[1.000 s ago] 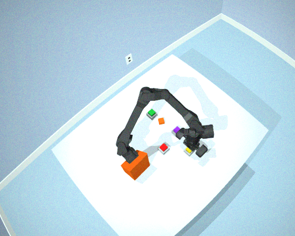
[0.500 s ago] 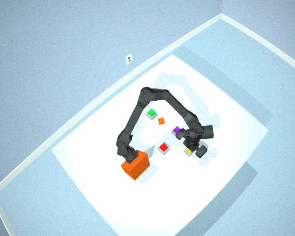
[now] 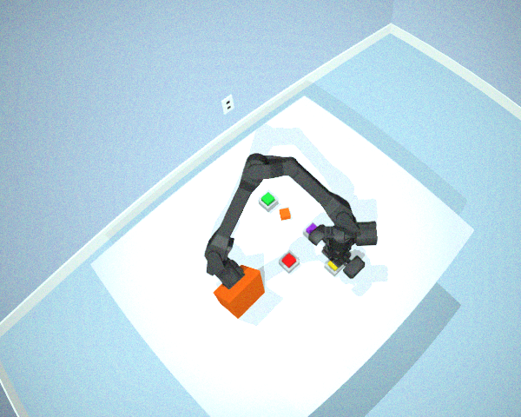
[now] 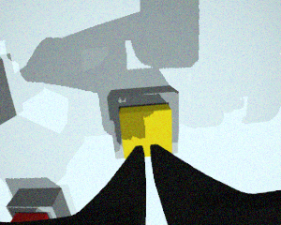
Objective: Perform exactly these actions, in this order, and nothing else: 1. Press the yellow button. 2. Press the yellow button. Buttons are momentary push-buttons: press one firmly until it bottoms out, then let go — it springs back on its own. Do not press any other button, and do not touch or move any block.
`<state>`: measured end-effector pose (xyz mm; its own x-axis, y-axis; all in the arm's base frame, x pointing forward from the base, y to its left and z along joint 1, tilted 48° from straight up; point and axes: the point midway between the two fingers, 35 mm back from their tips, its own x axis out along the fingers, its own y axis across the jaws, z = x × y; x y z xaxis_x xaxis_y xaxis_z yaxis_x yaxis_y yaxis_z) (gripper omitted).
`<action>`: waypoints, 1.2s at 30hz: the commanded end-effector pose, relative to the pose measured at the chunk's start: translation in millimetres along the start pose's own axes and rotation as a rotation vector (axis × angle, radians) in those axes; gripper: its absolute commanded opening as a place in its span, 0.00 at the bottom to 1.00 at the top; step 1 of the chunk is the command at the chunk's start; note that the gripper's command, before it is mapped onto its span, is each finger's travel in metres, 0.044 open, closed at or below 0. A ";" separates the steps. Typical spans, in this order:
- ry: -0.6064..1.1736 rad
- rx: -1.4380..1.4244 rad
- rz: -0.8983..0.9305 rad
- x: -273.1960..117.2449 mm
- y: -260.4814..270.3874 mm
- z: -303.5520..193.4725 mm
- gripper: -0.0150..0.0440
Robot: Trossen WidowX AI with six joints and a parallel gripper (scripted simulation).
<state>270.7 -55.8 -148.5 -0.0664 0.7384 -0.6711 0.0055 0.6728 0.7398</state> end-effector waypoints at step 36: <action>-0.008 -0.011 -0.010 20.8 -1.1 3.9 0.29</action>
<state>275.9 -43.5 -163.2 -0.0551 0.7272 -0.6842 -0.0152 0.6845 0.7288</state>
